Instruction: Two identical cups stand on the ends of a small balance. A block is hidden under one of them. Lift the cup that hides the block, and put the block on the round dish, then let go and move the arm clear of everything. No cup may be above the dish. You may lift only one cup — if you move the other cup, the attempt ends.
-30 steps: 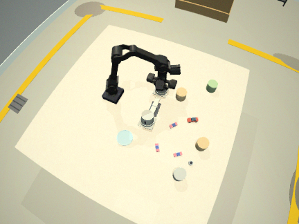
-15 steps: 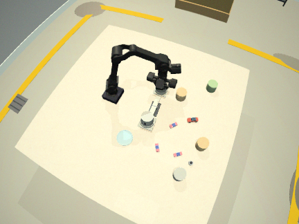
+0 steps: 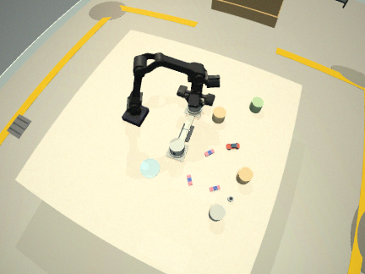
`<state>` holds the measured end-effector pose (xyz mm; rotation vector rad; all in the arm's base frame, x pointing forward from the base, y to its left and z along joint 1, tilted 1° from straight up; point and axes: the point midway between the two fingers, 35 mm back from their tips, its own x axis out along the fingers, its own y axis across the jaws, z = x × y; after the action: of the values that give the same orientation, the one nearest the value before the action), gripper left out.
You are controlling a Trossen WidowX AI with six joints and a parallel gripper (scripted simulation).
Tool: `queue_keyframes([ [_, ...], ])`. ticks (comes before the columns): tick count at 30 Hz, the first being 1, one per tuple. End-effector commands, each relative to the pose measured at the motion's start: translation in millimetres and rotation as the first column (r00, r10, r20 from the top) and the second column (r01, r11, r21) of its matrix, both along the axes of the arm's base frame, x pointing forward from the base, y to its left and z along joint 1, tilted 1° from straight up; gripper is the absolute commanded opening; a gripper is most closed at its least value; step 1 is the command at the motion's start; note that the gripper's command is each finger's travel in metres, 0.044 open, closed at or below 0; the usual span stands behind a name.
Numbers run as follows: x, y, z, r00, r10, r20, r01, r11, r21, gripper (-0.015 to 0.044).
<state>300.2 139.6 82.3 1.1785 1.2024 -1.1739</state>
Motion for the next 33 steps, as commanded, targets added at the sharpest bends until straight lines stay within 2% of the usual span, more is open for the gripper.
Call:
queue_keyframes([
  [1,3.6,2.2,10.0,1.0,-0.002,0.019,0.002,1.0,0.009,0.0],
  [33,3.1,2.9,51.6,1.0,-0.002,0.019,0.002,1.0,0.009,0.0],
])
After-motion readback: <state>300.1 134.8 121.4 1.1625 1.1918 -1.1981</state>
